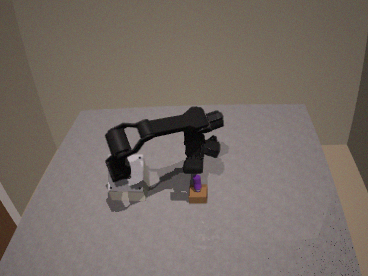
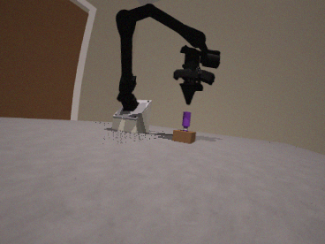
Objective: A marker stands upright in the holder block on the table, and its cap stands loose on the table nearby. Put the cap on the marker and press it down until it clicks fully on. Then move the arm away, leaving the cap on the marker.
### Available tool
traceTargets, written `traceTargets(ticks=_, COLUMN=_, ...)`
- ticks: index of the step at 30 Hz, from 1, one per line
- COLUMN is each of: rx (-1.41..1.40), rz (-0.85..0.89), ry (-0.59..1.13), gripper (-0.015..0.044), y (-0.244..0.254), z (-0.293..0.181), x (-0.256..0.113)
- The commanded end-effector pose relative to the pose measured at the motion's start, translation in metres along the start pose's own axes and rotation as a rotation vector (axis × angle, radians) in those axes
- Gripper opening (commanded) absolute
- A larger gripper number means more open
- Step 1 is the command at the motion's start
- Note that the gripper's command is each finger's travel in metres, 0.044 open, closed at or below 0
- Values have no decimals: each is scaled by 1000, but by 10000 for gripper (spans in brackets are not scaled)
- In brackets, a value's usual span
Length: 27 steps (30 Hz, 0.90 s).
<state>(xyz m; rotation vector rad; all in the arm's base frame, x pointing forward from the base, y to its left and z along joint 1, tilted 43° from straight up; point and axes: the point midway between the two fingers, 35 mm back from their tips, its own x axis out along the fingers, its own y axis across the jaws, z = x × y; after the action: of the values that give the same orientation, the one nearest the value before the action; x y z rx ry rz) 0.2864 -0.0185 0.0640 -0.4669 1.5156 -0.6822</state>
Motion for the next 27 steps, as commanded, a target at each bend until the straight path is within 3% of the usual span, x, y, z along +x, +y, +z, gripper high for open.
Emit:
traceTargets(ticks=1, rx=2, rz=-4, ry=2, gripper=0, y=-1, z=-1, x=6)
traceTargets(ticks=27, rx=5, rz=-2, ry=-4, gripper=0, y=0, z=1, x=32)
